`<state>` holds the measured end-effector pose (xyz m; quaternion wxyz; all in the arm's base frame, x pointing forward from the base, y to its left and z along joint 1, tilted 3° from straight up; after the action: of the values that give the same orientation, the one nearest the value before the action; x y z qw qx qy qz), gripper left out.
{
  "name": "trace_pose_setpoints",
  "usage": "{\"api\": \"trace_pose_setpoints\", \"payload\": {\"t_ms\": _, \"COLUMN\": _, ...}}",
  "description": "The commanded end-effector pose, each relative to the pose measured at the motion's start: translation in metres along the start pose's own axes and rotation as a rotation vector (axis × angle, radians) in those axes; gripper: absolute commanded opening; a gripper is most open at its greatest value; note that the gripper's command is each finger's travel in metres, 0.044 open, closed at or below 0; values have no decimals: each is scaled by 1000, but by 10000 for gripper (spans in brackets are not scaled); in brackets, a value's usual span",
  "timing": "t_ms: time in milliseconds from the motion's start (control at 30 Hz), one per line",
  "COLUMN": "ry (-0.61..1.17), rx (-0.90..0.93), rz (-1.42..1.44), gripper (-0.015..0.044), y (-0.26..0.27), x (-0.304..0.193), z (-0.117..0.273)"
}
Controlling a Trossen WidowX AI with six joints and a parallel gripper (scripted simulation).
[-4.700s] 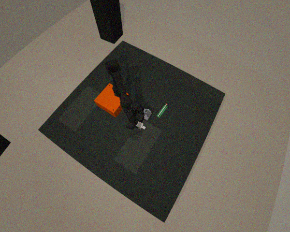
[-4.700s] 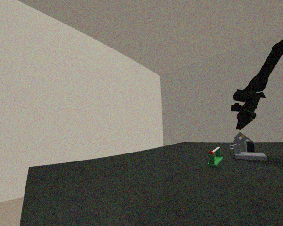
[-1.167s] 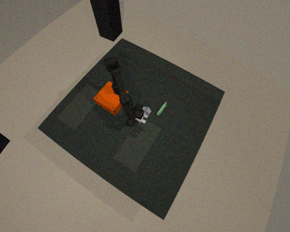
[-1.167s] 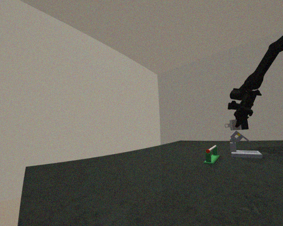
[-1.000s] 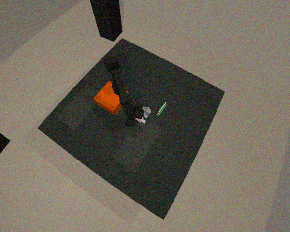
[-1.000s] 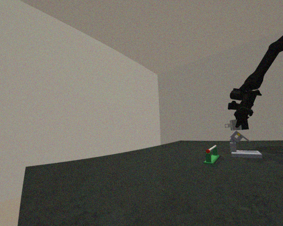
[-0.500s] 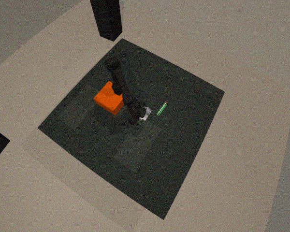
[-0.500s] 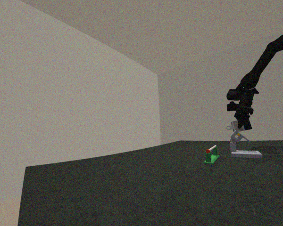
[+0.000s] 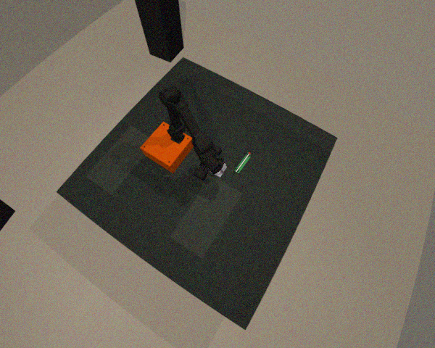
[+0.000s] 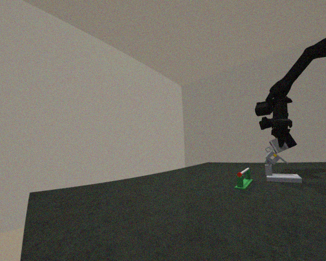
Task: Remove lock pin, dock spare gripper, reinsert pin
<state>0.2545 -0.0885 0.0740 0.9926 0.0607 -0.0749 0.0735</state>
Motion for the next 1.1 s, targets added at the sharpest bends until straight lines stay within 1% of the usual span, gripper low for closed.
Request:
{"api": "trace_pose_setpoints", "payload": {"t_ms": 0, "ry": 43, "rx": -2, "rz": -17, "gripper": 0, "y": 7, "x": 2, "z": 3}}
{"api": "trace_pose_setpoints", "payload": {"t_ms": 633, "ry": 184, "rx": -26, "rz": -36, "gripper": 0, "y": 36, "x": 5, "z": 15}}
{"api": "trace_pose_setpoints", "payload": {"t_ms": 1067, "ry": 379, "rx": -31, "rz": -37, "gripper": 0, "y": 63, "x": -6, "z": 28}}
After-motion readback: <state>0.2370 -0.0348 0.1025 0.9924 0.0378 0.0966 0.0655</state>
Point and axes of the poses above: the point midway between the two fingers, 35 mm back from their tips, its own z axis back along the fingers, its own y axis across the jaws, x = y × z, the point moved 3 cm from there along z, back along the fingers, and after that the axes turned 11 degrees about z, right-handed, at the moved point
